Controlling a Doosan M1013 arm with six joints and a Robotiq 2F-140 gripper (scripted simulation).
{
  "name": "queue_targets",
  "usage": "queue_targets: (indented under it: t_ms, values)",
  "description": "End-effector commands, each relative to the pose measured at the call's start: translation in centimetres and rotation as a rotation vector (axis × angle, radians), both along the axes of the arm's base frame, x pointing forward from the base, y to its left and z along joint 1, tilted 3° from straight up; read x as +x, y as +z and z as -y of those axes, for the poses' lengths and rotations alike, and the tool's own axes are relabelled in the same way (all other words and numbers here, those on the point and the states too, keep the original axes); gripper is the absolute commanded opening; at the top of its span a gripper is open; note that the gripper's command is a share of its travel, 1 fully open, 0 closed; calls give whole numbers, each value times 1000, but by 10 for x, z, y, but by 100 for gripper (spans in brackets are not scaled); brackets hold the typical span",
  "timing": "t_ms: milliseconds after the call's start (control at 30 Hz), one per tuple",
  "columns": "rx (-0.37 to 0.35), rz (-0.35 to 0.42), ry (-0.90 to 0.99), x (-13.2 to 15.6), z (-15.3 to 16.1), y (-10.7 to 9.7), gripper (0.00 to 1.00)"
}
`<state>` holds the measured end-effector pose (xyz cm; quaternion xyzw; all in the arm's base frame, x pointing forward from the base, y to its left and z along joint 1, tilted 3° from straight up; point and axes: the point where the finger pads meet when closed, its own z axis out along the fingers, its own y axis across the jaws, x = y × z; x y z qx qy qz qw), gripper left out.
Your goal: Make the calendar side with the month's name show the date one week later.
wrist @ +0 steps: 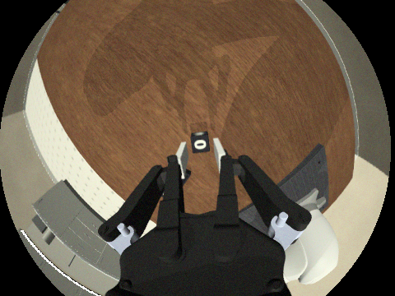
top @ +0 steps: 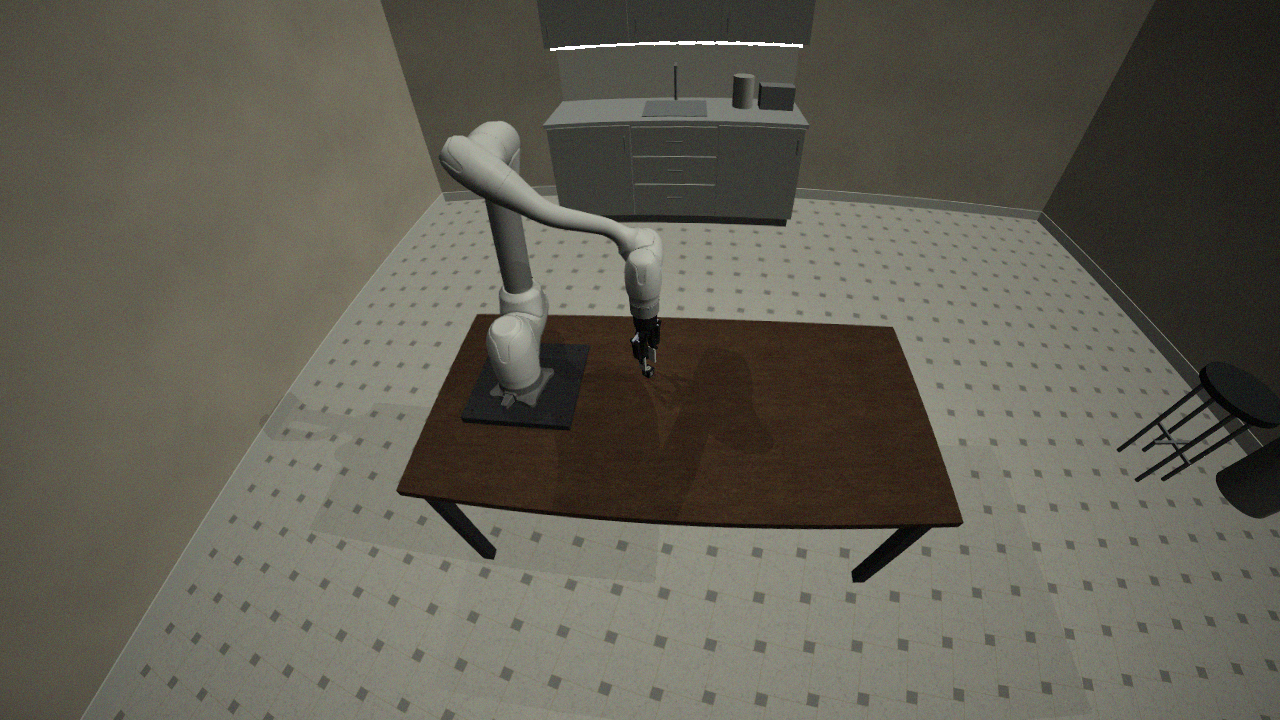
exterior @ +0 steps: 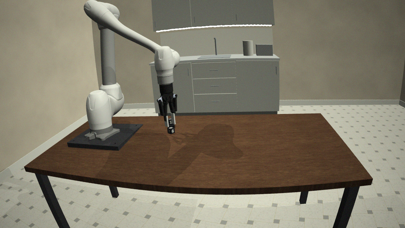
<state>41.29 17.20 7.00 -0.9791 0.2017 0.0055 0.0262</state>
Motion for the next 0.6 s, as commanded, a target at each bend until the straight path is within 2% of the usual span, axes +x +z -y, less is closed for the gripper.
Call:
queue_targets:
  t_ms: [0, 567]
  values:
    - [0, 0, 0, 0, 0, -1, 36]
    - [0, 0, 0, 0, -1, -8, 36]
